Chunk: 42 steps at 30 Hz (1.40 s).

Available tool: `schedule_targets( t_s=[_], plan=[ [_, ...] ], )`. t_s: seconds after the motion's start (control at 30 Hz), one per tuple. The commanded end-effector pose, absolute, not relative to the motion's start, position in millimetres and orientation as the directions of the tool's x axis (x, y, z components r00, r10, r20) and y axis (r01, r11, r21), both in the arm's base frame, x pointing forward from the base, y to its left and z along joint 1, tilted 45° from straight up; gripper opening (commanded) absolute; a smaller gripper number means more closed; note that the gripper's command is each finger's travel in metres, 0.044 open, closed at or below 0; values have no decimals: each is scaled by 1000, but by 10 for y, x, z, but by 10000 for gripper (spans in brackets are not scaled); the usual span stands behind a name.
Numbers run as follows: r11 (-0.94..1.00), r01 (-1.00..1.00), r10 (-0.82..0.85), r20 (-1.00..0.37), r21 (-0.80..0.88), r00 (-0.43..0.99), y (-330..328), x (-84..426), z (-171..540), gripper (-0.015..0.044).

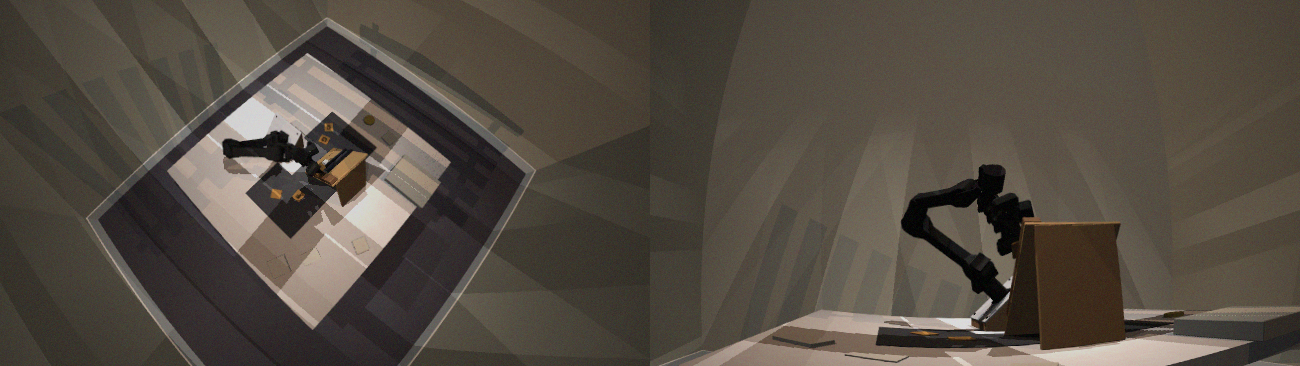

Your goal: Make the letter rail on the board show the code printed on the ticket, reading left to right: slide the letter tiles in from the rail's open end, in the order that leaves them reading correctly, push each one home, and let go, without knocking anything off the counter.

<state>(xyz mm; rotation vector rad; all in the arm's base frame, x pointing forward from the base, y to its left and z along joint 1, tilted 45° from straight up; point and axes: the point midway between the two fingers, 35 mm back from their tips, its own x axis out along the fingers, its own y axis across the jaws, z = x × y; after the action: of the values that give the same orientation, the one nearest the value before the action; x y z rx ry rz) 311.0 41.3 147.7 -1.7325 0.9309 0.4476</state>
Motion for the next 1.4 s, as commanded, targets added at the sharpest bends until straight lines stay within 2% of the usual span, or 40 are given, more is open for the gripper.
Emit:
schedule_targets(
  t_s=[0.0, 0.63, 1.37],
  plan=[
    [-69, -754, -343, -694, -653, 633, 580, 3183, 1466, 0],
    [228, -665, -389, -693, -711, 607, 1127, 3420, 1042, 0],
    [478, -407, -496, -622, -778, 606, 1669, 3562, 363, 0]
  ],
)
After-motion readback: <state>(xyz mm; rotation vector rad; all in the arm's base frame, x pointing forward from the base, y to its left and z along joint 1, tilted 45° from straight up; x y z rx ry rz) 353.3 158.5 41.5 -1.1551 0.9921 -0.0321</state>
